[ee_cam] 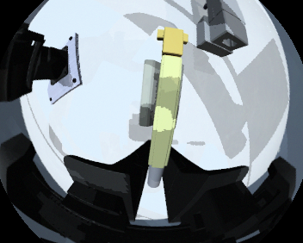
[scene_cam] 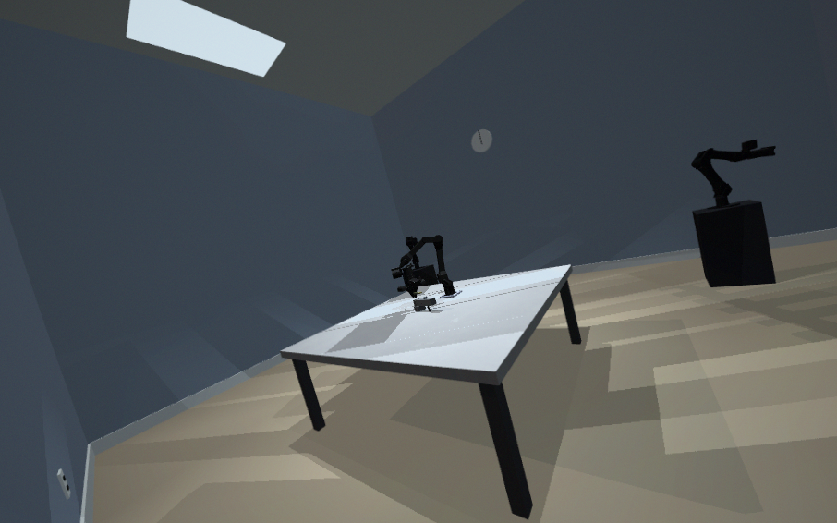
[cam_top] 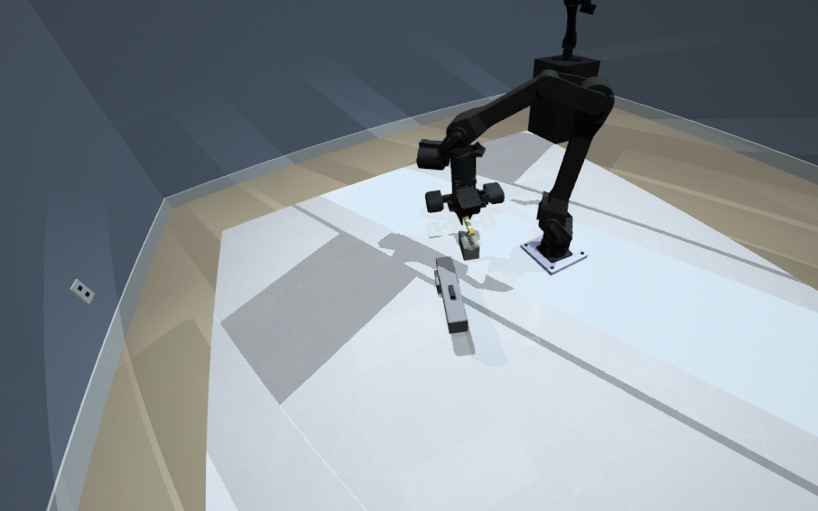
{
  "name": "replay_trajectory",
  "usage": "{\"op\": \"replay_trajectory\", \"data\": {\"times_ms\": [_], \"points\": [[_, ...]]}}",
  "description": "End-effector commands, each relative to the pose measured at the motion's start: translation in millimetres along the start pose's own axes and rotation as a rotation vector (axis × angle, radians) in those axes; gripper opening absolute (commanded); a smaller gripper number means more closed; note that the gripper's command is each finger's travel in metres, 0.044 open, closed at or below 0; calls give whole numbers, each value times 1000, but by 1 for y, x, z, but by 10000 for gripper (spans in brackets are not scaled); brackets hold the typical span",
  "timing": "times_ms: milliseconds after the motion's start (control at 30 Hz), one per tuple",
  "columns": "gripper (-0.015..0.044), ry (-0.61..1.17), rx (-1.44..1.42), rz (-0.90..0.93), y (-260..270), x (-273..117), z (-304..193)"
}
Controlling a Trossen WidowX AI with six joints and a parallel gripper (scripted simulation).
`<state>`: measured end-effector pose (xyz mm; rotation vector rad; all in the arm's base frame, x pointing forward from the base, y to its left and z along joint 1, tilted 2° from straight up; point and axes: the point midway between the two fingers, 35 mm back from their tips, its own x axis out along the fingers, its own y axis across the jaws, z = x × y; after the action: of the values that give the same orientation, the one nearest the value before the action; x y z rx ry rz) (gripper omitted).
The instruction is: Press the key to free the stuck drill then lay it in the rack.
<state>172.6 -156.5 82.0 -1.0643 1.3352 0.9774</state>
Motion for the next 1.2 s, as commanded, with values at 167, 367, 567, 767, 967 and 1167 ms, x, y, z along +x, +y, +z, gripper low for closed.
{"op": "replay_trajectory", "data": {"times_ms": [167, 367, 567, 767, 967, 1167], "points": [[0, -7, -4, 2, 1, 15, 2], [0, -7, -4, 2, 1, 18, 2], [0, -7, -4, 2, 0, 26, 1], [0, -7, -4, 2, 0, 33, 1], [0, -7, -4, 2, 0, 40, 1], [53, 0, -1, 3, 1, 40, 0]]}}
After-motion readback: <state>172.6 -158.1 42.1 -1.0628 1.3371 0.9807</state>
